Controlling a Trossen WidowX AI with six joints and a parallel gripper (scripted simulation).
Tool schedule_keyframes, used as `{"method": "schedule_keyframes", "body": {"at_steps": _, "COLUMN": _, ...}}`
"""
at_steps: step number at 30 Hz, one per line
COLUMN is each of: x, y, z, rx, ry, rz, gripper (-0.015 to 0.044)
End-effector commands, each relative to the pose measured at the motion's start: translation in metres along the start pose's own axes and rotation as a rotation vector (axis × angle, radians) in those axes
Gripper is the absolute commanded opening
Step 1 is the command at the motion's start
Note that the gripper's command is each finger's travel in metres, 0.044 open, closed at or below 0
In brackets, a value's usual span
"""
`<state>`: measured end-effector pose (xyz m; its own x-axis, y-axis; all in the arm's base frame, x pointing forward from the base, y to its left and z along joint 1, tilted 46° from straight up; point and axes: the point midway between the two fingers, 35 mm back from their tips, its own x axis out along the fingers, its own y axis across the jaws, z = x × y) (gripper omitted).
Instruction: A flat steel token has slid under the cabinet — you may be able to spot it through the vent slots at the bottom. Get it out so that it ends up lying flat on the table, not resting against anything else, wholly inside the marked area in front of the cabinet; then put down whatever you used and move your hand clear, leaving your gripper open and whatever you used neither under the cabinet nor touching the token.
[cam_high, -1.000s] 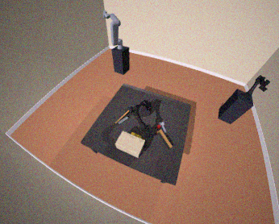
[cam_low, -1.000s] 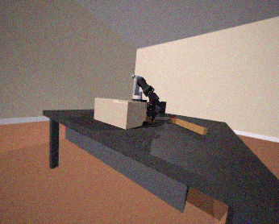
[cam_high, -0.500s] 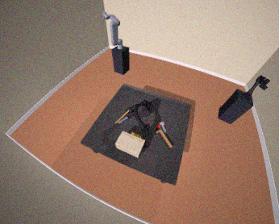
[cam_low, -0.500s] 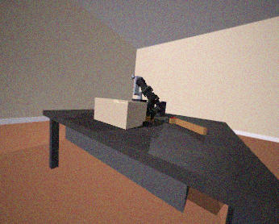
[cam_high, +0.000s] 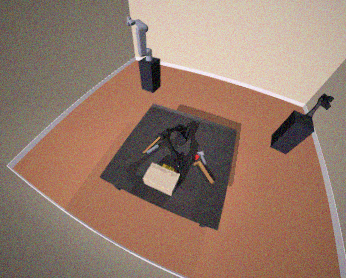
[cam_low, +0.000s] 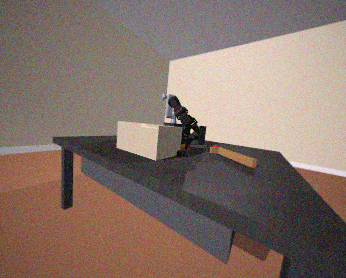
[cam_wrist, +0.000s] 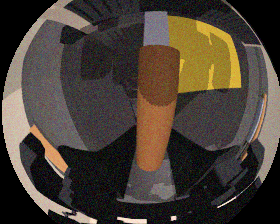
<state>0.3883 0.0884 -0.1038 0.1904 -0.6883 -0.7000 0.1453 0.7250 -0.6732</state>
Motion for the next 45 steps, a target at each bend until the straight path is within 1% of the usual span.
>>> {"method": "schedule_keyframes", "body": {"at_steps": 1, "x": 0.001, "y": -0.009, "z": 0.002, "rx": 0.010, "ry": -0.003, "rz": -0.009, "gripper": 0.0000}}
{"method": "schedule_keyframes", "body": {"at_steps": 45, "x": 0.001, "y": -0.041, "z": 0.002, "rx": 0.009, "ry": -0.003, "rz": -0.011, "gripper": 0.0000}}
